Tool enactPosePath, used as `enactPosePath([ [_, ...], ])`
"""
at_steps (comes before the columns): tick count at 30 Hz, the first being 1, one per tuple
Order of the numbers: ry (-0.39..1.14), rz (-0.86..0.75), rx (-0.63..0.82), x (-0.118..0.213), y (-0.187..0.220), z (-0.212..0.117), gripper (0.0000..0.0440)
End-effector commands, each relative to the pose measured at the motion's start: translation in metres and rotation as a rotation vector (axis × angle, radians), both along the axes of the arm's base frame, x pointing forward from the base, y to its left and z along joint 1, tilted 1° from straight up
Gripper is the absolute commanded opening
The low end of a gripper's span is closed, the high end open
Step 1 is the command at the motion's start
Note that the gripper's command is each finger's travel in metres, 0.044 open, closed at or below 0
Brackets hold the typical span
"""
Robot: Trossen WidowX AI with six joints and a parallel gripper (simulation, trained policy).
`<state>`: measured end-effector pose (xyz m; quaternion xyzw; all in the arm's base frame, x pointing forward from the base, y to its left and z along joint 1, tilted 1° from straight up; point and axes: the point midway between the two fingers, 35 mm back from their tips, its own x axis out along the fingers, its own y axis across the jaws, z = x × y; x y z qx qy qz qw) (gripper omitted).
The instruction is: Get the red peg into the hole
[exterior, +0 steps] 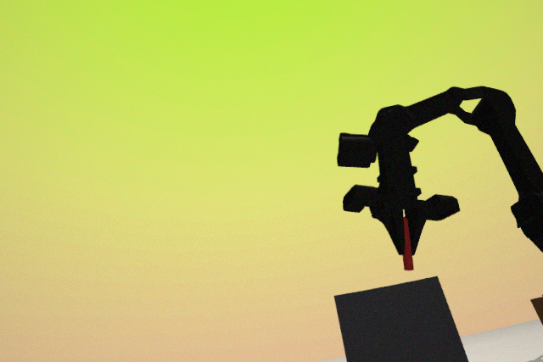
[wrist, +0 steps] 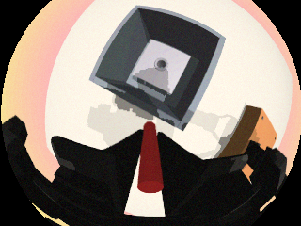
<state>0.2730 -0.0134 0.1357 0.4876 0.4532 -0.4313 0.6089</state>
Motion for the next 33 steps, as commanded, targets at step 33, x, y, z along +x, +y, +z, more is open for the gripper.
enactPosePath([
  [33, 0.076, -0.031, -0.005, 0.014, -0.077, -0.040, 0.0000],
])
